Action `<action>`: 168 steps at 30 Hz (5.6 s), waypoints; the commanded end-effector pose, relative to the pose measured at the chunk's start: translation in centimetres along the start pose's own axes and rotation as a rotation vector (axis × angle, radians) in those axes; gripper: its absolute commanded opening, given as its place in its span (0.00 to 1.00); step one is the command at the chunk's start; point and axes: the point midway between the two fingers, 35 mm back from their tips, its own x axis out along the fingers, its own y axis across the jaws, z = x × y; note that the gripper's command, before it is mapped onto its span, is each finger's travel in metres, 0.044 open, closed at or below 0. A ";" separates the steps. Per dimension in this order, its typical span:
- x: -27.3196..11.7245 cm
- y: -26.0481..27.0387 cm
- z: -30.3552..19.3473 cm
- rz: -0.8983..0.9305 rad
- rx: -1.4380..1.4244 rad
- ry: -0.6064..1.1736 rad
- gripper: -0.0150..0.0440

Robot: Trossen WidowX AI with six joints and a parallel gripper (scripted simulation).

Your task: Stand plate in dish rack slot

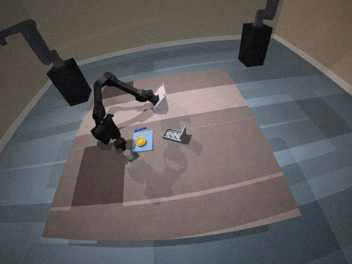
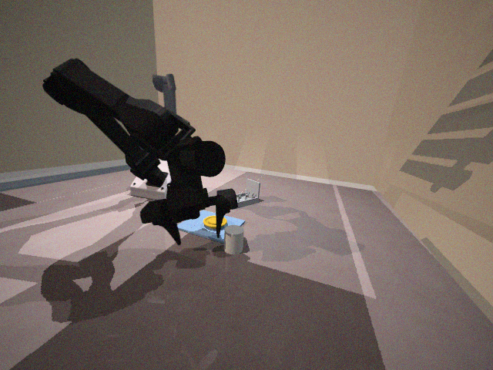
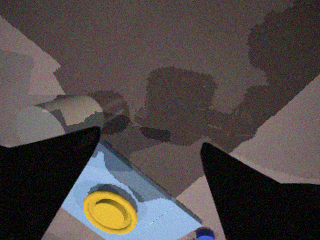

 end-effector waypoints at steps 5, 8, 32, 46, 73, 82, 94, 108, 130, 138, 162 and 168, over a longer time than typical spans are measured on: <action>-0.5 1.6 -3.3 -0.038 -0.283 0.049 0.93; -0.8 2.2 -4.4 -0.050 -0.380 0.064 0.93; -3.4 4.8 -10.9 -0.149 -1.060 0.123 0.93; -2.2 4.7 -10.9 -0.148 -1.059 0.123 0.93; 2.1 3.9 -11.0 -0.150 -1.059 0.121 0.93; 2.4 3.7 -11.0 -0.151 -1.059 0.121 0.86; 2.4 3.7 -11.0 -0.151 -1.059 0.121 0.77; -1.4 5.4 -10.7 -0.126 -1.081 0.106 0.28; -11.8 7.9 -10.6 -0.079 -1.139 0.067 0.25; -14.2 8.1 -10.5 -0.072 -1.152 0.056 0.25; -14.5 8.6 -23.8 -0.153 -0.562 0.090 0.25; -14.5 8.6 -23.8 -0.153 -0.562 0.090 0.25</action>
